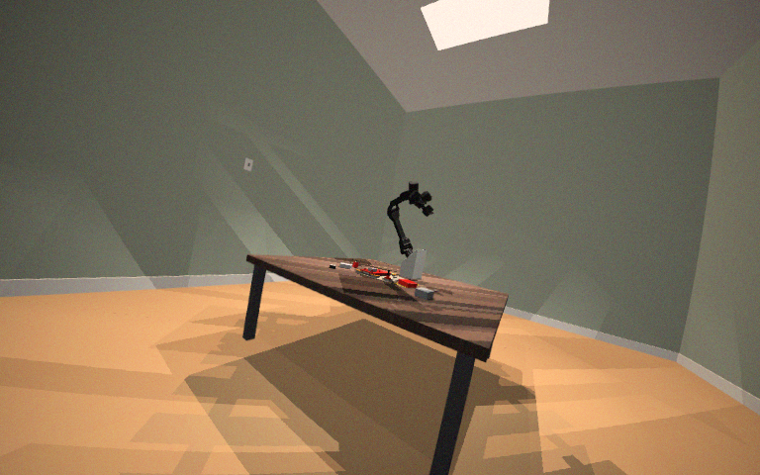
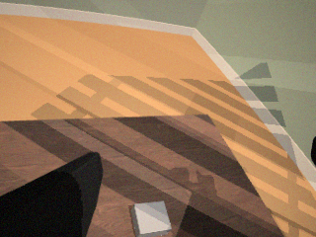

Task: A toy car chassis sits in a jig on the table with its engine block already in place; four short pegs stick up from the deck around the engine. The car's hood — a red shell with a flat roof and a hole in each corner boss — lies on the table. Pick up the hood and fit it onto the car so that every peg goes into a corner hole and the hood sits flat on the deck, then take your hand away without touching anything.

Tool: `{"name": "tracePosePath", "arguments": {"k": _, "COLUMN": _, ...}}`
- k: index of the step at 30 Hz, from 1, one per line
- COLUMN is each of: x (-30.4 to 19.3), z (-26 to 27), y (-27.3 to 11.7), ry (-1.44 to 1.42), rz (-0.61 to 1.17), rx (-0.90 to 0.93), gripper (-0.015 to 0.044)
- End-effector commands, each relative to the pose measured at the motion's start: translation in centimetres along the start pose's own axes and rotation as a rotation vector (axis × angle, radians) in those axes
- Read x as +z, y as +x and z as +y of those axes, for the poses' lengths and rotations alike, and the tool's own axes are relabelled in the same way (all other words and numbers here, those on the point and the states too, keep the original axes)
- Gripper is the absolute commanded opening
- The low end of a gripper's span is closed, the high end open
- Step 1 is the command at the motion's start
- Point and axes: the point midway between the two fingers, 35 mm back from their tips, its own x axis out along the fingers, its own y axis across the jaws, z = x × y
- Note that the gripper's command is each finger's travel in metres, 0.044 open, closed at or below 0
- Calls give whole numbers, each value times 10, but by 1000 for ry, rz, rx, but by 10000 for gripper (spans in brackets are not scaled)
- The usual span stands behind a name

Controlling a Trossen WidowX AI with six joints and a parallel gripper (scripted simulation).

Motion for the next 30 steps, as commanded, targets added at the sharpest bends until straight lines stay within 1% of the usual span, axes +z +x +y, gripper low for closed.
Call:
{"name": "tracePosePath", "arguments": {"k": 1, "x": -56, "z": 7, "y": 43, "ry": 106, "rz": 207, "rx": 60, "gripper": 440}}
{"name": "tracePosePath", "arguments": {"k": 5, "x": -106, "z": 20, "y": 74, "ry": 182, "rz": 387, "rx": 110, "gripper": 440}}
{"name": "tracePosePath", "arguments": {"k": 11, "x": -191, "z": 54, "y": 114, "ry": 284, "rz": 711, "rx": 184, "gripper": 440}}
{"name": "tracePosePath", "arguments": {"k": 15, "x": -246, "z": 81, "y": 130, "ry": 325, "rz": 923, "rx": 227, "gripper": 440}}
{"name": "tracePosePath", "arguments": {"k": 19, "x": -296, "z": 110, "y": 137, "ry": 338, "rz": 1118, "rx": 265, "gripper": 440}}
{"name": "tracePosePath", "arguments": {"k": 21, "x": -303, "z": 115, "y": 138, "ry": 338, "rz": 1148, "rx": 271, "gripper": 440}}
{"name": "tracePosePath", "arguments": {"k": 30, "x": -307, "z": 115, "y": 133, "ry": 338, "rz": 1149, "rx": 271, "gripper": 440}}
